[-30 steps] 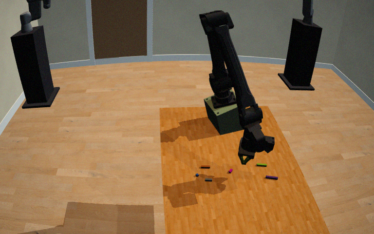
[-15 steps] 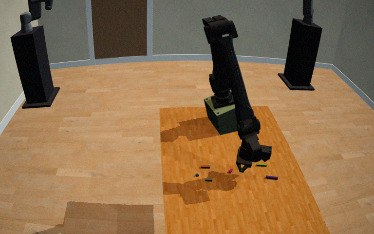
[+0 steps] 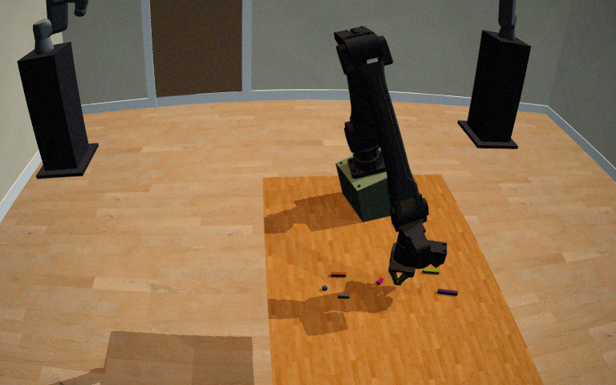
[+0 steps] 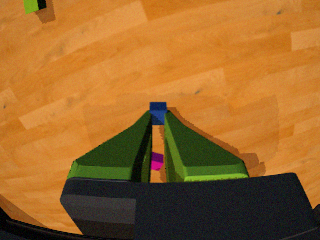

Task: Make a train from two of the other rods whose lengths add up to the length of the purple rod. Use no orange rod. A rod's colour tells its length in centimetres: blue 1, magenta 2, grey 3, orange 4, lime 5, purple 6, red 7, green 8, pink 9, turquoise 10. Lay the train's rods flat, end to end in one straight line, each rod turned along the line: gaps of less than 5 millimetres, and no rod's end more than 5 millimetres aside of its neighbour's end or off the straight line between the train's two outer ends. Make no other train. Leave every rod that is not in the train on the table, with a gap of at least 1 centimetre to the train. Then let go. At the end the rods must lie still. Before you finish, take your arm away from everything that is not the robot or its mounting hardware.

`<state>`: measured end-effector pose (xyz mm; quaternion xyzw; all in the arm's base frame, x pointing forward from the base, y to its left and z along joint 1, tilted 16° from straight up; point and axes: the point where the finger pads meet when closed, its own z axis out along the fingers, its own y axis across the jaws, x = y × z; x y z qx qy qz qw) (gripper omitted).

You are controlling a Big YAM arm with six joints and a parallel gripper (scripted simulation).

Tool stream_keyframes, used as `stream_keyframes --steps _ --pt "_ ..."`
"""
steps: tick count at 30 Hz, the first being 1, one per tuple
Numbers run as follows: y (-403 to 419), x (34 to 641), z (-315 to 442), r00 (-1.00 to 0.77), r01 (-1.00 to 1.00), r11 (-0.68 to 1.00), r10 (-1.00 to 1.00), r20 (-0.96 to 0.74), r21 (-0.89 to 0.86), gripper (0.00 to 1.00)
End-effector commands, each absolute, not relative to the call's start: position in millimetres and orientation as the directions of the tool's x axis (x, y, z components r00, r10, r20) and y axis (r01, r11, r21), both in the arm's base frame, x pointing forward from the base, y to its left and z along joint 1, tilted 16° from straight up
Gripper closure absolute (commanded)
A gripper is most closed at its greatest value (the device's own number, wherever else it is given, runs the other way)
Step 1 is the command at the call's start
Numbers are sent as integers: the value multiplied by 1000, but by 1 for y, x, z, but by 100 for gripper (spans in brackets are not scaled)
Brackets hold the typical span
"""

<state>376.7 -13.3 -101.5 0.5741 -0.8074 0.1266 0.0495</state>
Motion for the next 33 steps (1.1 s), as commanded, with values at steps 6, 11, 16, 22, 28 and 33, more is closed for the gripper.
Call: stream_keyframes --steps 6,11,16,22,28,33 --pt "-11 383 -96 -323 -942 291 -922 214 -165 96" --pt "-11 383 -96 -323 -942 291 -922 214 -165 96" --pt "-11 383 -96 -323 -942 291 -922 214 -165 96" --pt "-11 383 -96 -323 -942 291 -922 214 -165 96" --pt "-11 383 -96 -323 -942 291 -922 214 -165 96" --pt "-13 382 -95 -326 -941 294 -921 213 -168 96"
